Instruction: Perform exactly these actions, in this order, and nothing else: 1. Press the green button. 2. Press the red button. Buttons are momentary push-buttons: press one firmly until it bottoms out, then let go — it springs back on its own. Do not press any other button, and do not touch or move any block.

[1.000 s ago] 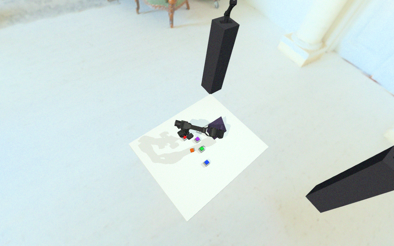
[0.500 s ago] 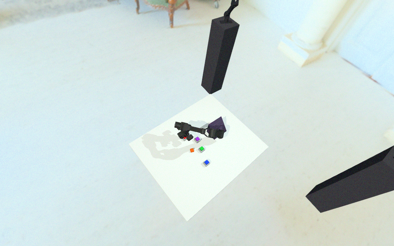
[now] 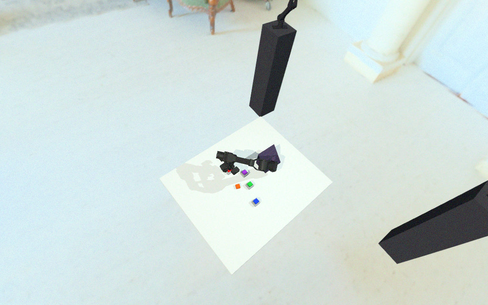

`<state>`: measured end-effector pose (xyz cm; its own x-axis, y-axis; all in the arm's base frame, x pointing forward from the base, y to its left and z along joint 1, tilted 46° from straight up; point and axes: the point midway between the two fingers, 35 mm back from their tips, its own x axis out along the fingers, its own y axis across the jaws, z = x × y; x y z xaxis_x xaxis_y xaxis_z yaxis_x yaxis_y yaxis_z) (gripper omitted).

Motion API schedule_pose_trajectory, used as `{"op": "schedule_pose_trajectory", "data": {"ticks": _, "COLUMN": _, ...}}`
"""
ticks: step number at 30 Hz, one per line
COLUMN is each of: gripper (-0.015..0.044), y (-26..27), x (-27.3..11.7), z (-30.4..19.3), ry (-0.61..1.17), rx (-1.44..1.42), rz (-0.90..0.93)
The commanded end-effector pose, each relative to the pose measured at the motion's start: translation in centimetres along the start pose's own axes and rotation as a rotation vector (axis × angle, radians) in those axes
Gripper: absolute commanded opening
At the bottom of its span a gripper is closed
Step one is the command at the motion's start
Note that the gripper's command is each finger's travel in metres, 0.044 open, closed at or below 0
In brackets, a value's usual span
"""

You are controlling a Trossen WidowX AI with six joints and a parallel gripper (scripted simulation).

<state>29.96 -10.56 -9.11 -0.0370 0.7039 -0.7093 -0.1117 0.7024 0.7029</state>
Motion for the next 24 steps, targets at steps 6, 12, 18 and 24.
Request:
{"op": "schedule_pose_trajectory", "data": {"ticks": 6, "gripper": 0.002, "y": 0.0, "x": -2.1, "z": 0.0, "ry": 0.001, "rx": 0.005, "rz": 0.005}}
{"op": "schedule_pose_trajectory", "data": {"ticks": 12, "gripper": 0.0046, "y": 0.2, "x": -3.2, "z": -0.1, "ry": 0.0, "rx": 0.009, "rz": 0.007}}
{"op": "schedule_pose_trajectory", "data": {"ticks": 18, "gripper": 0.0204, "y": 5.9, "x": -5.3, "z": 1.8, "ry": -0.016, "rx": 0.061, "rz": -0.01}}
{"op": "schedule_pose_trajectory", "data": {"ticks": 24, "gripper": 0.0361, "y": 15.8, "x": -7.8, "z": 3.2, "ry": -0.047, "rx": 0.097, "rz": -0.019}}
